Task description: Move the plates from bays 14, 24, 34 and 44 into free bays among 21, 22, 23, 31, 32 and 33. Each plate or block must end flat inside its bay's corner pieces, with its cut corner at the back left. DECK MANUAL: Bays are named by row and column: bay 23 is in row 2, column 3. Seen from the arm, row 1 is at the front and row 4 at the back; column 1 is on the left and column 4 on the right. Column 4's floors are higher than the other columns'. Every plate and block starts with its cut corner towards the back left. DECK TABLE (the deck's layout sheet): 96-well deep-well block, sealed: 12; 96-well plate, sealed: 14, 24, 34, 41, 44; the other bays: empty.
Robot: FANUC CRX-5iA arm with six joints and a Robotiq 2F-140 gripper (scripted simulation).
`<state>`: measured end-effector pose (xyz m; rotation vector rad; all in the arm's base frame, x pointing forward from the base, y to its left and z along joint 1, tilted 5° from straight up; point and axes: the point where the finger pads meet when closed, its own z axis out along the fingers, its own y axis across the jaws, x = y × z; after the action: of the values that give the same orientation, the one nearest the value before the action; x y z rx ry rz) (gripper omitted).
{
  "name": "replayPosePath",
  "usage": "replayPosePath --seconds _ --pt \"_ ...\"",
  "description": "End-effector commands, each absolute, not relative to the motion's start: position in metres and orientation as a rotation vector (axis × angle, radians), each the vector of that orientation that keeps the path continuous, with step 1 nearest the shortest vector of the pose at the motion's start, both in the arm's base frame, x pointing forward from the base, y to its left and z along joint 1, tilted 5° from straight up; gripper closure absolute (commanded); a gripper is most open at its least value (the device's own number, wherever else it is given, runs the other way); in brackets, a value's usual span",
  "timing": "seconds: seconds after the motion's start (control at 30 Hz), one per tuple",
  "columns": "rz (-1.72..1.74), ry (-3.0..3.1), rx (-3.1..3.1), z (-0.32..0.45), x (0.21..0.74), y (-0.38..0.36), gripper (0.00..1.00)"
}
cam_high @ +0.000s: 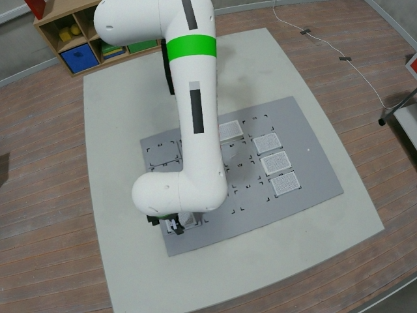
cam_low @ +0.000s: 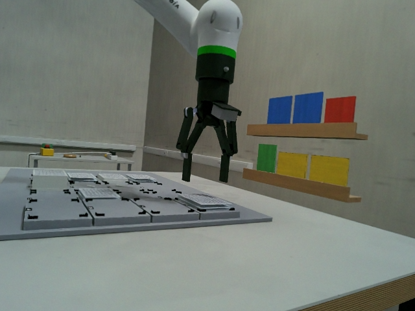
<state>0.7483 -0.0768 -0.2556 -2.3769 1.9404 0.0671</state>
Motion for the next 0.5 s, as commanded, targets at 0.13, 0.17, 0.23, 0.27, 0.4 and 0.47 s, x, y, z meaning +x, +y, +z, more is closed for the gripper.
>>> replayPosePath --seconds 0.13,0.17,0.23,0.27,0.4,0.47 --pt "0.063 1.939 -2.376 -0.263 0.75 -0.076 0.3" --pt "0.063 1.939 -2.376 -0.263 0.75 -0.076 0.3" --pt "0.063 1.939 -2.376 -0.266 0.75 -0.076 0.3" --pt "0.063 1.939 -2.376 -0.267 0.75 -0.076 0.3" --pt "0.063 1.939 -2.376 -0.273 0.75 -0.076 0.3" --pt "0.063 1.939 -2.376 -0.275 0.75 -0.075 0.3"
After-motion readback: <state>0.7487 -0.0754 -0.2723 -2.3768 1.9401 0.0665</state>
